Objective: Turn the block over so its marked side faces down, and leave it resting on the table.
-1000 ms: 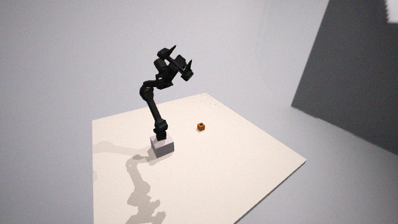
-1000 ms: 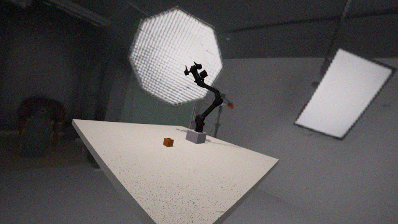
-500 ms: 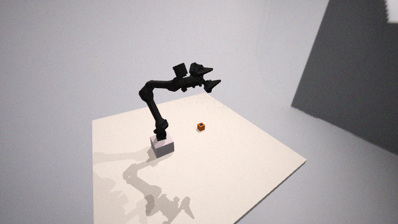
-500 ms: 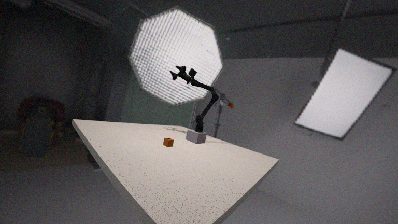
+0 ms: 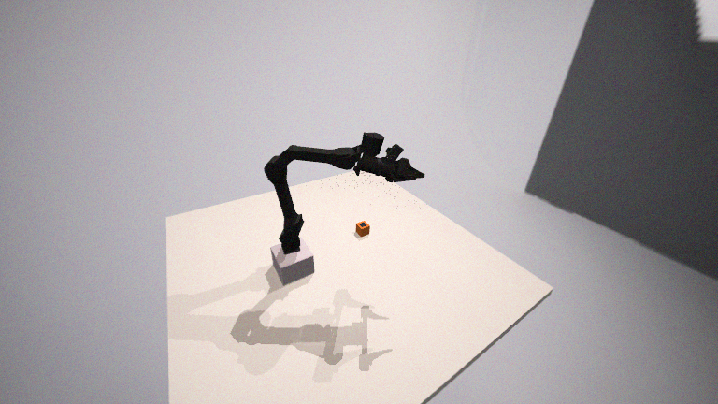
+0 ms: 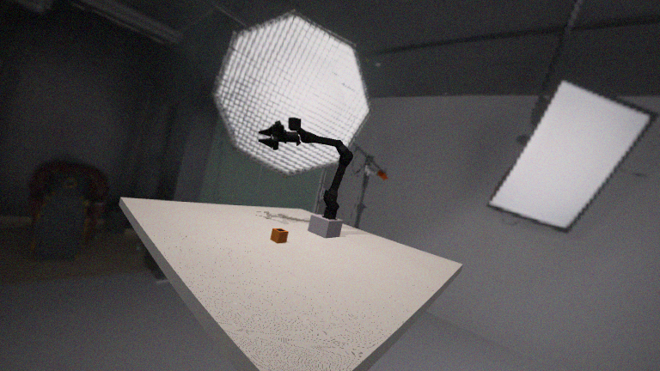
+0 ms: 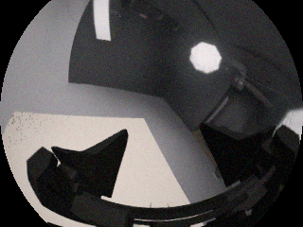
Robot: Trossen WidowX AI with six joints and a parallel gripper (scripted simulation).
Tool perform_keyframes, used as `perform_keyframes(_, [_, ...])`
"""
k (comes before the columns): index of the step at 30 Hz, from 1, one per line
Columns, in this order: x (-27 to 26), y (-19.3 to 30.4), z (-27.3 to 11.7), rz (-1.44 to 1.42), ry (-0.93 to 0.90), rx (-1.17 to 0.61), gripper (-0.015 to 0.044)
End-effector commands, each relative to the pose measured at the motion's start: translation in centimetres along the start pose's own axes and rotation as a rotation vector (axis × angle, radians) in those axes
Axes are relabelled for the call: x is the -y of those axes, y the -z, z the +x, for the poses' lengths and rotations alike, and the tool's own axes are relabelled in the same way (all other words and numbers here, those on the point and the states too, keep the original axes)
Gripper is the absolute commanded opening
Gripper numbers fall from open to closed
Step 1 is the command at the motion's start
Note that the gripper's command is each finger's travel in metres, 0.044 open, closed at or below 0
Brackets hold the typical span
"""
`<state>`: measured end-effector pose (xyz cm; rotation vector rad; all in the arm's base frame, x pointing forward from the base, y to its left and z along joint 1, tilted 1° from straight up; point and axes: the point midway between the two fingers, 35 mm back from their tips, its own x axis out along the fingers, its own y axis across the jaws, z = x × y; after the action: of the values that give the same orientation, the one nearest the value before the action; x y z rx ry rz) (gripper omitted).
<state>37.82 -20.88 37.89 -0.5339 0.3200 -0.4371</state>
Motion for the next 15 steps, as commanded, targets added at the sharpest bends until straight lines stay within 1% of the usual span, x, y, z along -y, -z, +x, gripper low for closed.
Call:
perform_keyframes(1, [-6.4, 1.1, 1.8, 0.07, -0.177, -0.095, 0.044])
perform_keyframes(4, [-11.4, 2.2, 2.5, 0.098, -0.296, -0.184, 0.044])
perform_keyframes(8, [-17.7, 3.8, 2.4, 0.119, -0.438, -0.315, 0.044])
perform_keyframes(15, [-28.0, 7.6, 0.0, 0.118, -0.648, -0.607, 0.044])
